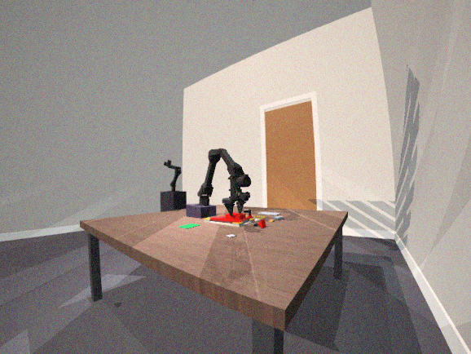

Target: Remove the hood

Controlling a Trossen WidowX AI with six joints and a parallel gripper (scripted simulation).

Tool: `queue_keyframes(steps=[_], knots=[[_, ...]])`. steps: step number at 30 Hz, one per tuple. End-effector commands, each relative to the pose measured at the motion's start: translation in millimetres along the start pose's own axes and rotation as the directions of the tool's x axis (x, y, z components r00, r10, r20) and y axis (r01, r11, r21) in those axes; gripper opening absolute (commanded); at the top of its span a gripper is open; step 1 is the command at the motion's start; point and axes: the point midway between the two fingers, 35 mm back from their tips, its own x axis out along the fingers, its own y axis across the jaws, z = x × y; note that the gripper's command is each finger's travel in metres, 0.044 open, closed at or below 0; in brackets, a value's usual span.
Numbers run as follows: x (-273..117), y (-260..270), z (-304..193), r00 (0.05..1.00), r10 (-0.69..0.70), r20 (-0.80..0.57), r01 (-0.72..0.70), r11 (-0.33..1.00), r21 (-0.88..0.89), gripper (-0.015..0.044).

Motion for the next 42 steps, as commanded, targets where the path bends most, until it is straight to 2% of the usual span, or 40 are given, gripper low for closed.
queue_keyframes(steps=[1,15,19,28,38,42], knots=[[4.3,-0.1,-1.3,1.000,-0.001,-0.008,0.001,1.000,0.004,0.0440],[10.8,0.0,-1.6,1.000,-0.001,-0.008,0.001,1.000,0.004,0.0440],[7.3,0.1,-0.2,1.000,0.000,0.000,0.000,1.000,-0.001,0.0335],[7.3,0.1,-0.2,1.000,0.000,0.000,0.000,1.000,-0.001,0.0275],[2.5,0.0,0.1,1.000,0.000,0.000,0.000,1.000,-0.001,0.0012],[-0.2,-0.1,0.2,1.000,0.000,0.000,0.000,1.000,-0.001,0.0000]])
